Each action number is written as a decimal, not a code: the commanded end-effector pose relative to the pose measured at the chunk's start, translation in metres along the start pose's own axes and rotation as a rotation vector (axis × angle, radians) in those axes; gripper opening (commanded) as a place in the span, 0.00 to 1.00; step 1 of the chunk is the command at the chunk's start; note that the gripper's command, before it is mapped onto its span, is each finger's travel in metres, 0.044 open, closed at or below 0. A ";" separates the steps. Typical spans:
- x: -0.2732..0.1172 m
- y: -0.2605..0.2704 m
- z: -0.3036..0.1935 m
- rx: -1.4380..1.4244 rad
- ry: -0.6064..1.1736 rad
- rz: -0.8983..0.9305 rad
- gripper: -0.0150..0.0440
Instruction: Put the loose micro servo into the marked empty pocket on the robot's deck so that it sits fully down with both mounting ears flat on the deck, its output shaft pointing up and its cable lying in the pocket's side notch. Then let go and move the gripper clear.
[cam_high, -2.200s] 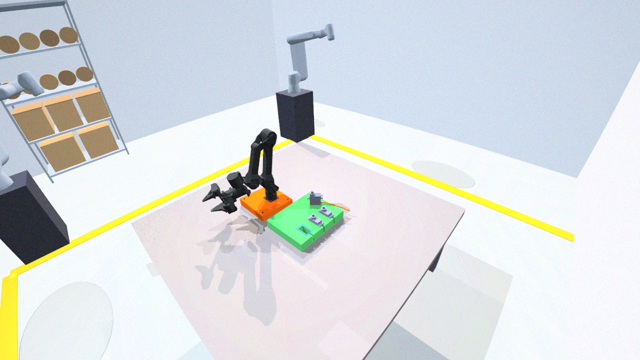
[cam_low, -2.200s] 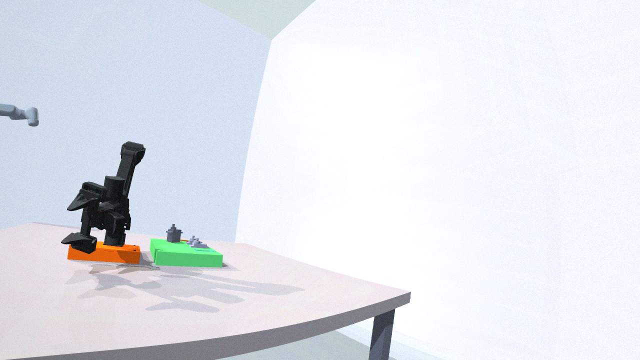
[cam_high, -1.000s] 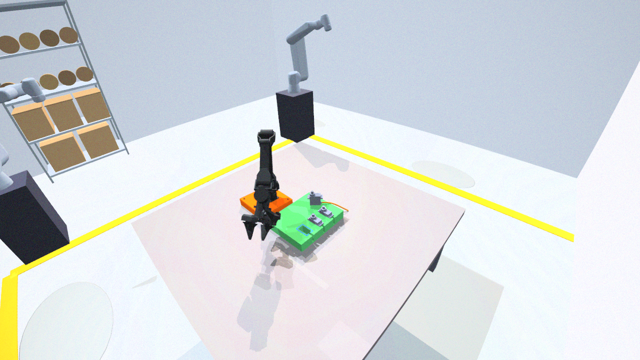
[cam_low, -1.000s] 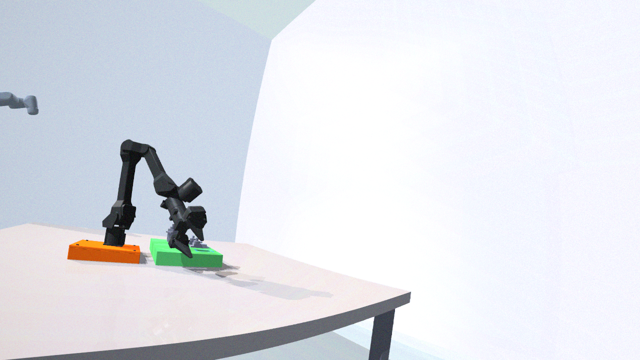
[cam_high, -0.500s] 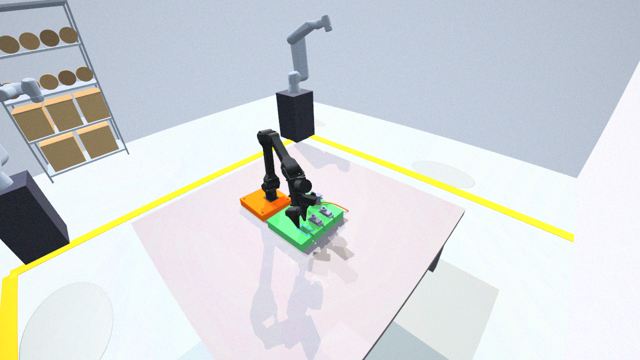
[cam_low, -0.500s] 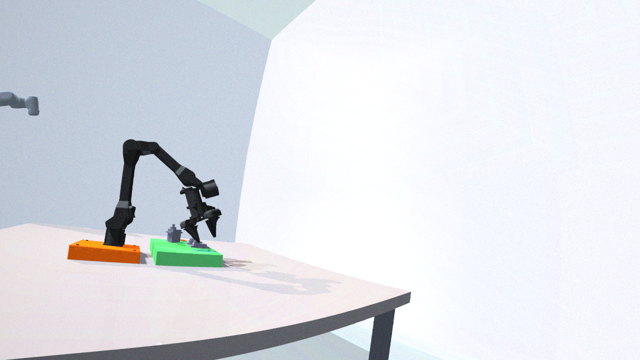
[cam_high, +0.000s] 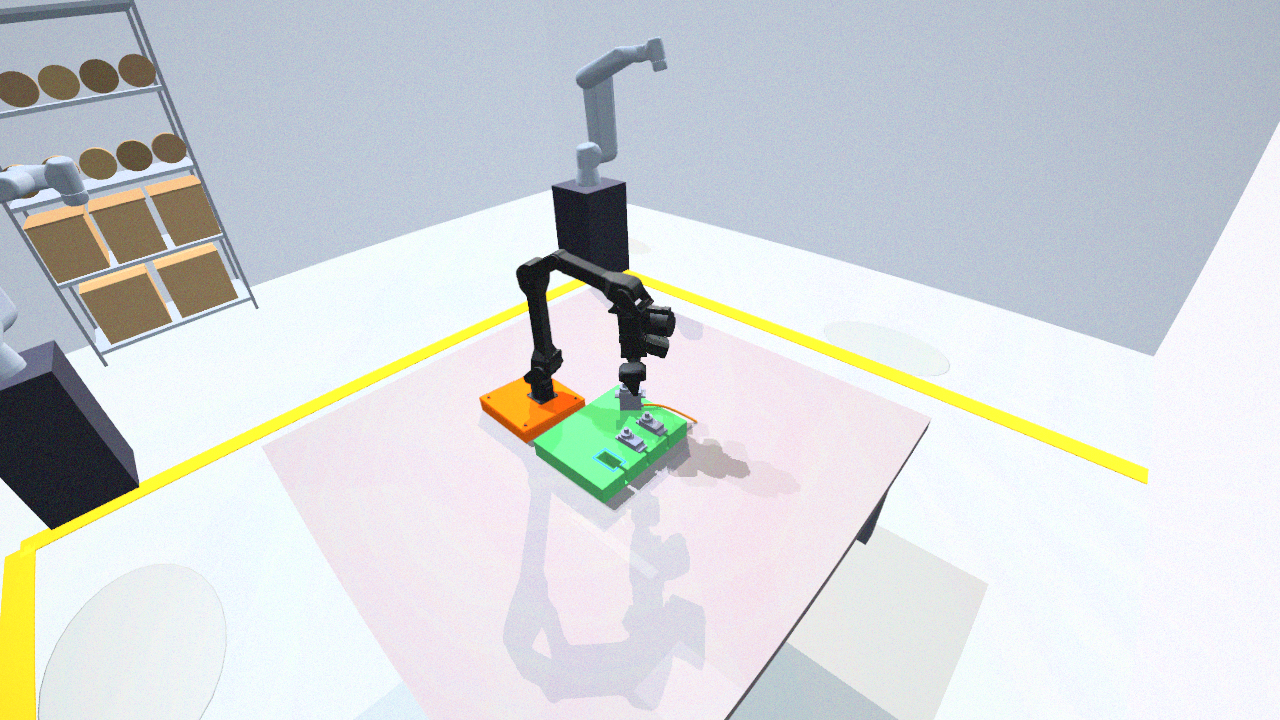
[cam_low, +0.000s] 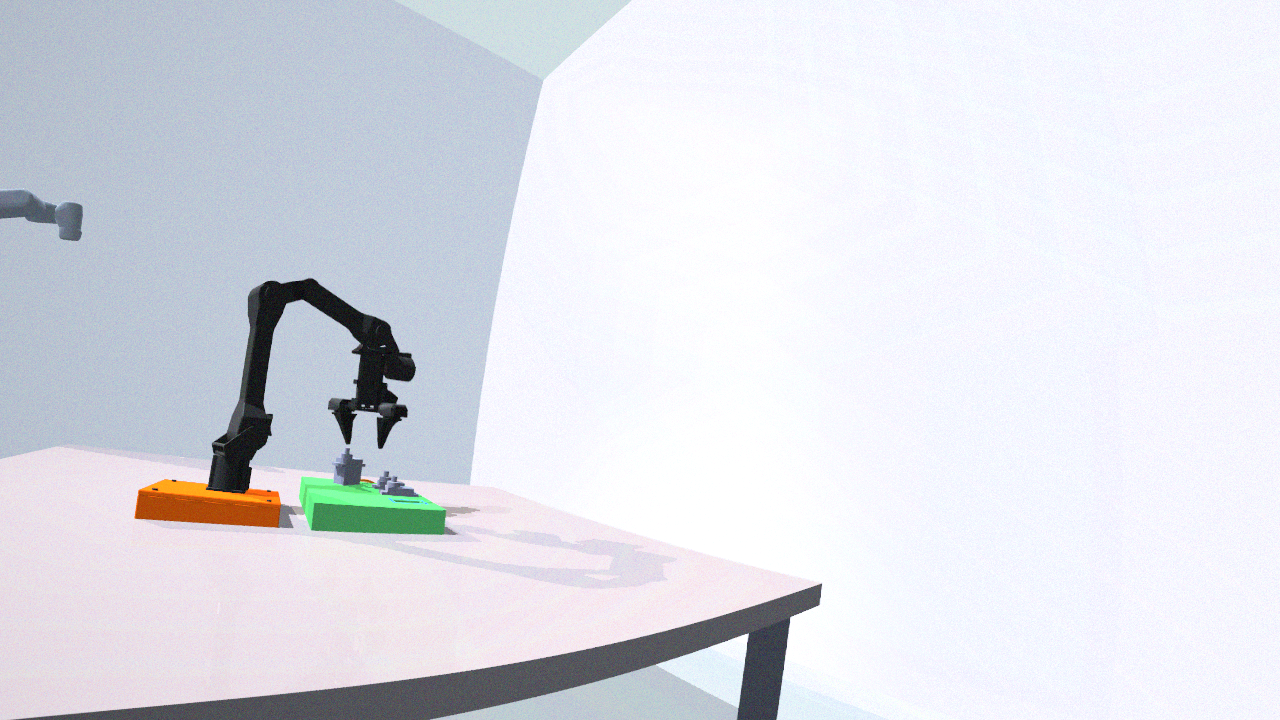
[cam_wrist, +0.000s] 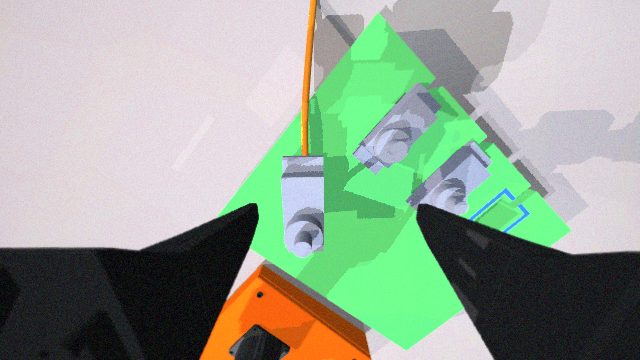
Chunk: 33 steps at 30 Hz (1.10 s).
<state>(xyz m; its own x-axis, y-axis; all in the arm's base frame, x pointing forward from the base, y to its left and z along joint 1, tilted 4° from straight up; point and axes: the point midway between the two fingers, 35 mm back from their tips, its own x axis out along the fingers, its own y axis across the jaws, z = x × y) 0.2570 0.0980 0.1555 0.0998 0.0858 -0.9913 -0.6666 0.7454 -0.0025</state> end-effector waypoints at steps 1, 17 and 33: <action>-0.007 0.019 0.000 -0.005 0.047 0.037 1.00; 0.019 0.020 -0.002 -0.005 0.047 0.037 1.00; 0.039 0.021 -0.003 -0.005 0.047 0.037 0.96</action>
<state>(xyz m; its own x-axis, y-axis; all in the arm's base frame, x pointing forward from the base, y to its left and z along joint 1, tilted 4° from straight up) 0.2453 0.1147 0.1219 0.0473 0.0816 -0.9955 -0.6770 0.7354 0.0282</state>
